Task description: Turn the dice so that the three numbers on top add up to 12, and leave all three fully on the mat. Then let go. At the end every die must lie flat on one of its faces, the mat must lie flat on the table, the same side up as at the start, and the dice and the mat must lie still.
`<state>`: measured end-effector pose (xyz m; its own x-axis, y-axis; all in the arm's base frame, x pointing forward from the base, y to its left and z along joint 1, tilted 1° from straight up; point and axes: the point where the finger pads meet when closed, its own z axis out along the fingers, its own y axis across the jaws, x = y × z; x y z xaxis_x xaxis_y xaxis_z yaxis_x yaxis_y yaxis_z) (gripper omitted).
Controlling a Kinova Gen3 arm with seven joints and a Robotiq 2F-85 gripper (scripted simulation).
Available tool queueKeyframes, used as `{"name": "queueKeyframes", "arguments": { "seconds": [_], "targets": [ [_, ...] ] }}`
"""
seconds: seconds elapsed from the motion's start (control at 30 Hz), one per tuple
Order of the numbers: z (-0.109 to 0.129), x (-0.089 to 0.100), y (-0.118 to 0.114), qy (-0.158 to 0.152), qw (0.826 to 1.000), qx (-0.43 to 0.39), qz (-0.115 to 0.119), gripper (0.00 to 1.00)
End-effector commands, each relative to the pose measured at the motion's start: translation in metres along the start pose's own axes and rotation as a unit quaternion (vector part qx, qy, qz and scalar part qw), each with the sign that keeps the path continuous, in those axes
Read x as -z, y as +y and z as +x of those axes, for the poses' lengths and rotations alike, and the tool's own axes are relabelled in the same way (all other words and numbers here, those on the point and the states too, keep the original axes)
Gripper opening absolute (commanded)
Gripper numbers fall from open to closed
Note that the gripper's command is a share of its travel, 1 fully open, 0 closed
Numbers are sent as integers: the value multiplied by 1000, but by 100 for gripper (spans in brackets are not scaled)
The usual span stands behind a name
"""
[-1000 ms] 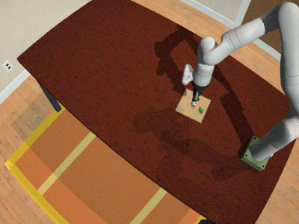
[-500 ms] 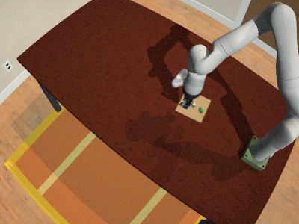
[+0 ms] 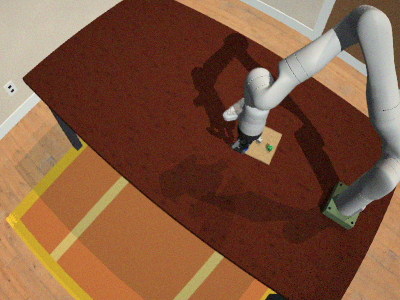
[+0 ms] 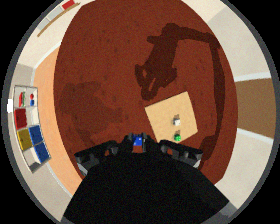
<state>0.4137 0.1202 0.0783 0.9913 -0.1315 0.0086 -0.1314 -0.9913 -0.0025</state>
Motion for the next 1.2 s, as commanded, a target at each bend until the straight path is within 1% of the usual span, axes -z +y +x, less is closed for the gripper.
{"name": "queueKeyframes", "arguments": {
  "seconds": [0.0,0.37,0.87,1.17],
  "targets": [
    [-2,1,-9,3,1000,-3,0,11],
    [-3,2,-16,4,1000,-27,1,11],
    [-3,2,-17,5,1000,-30,1,11],
    [-3,1,-16,18,999,-30,-1,11]
  ]
}}
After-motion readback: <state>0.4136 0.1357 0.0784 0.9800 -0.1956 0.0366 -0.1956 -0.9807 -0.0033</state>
